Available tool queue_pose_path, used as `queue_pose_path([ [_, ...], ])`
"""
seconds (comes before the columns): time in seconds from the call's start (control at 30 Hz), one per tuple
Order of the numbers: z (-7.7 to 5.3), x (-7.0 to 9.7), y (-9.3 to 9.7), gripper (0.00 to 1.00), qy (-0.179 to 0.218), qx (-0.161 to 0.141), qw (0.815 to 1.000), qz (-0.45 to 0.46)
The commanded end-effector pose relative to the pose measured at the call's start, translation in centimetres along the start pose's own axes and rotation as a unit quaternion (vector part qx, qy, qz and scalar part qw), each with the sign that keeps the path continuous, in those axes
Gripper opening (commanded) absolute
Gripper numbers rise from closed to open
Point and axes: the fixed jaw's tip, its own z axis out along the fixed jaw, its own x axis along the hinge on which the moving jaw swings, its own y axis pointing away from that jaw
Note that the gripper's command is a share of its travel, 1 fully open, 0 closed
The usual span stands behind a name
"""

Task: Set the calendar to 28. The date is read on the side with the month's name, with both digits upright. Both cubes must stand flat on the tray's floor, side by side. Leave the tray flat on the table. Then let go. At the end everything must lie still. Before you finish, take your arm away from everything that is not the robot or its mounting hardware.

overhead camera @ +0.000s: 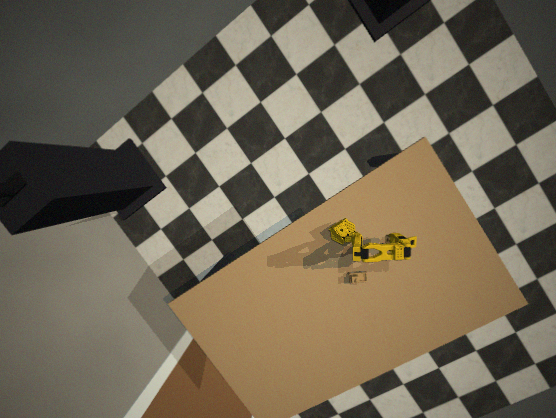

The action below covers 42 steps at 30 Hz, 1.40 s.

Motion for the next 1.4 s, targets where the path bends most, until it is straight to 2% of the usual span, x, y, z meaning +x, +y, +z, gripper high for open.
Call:
queue_pose_path([
  [0.0, -0.6, -0.4, 0.1, 0.0, -0.029, -0.003, 1.0, 0.001],
  [0.23, -0.6, -0.4, 0.1, 0.0, -0.031, -0.003, 1.0, 0.001],
  [0.37, -0.6, -0.6, 0.1, 0.0, -0.046, -0.004, 0.999, 0.001],
  [0.63, -0.4, -1.6, 0.0, 0.0, -0.129, -0.009, 0.992, 0.002],
  [0.7, -0.4, -1.6, 0.0, 0.0, -0.129, -0.009, 0.992, 0.002],
  [0.87, -0.3, -2.3, 0.0, 0.0, -0.186, -0.011, 0.982, 0.002],
  [1.0, -0.4, -2.6, -0.1, 0.0, -0.216, -0.012, 0.976, 0.002],
  [1.37, -0.4, -2.7, -0.1, 0.0, -0.229, -0.013, 0.973, 0.002],
])
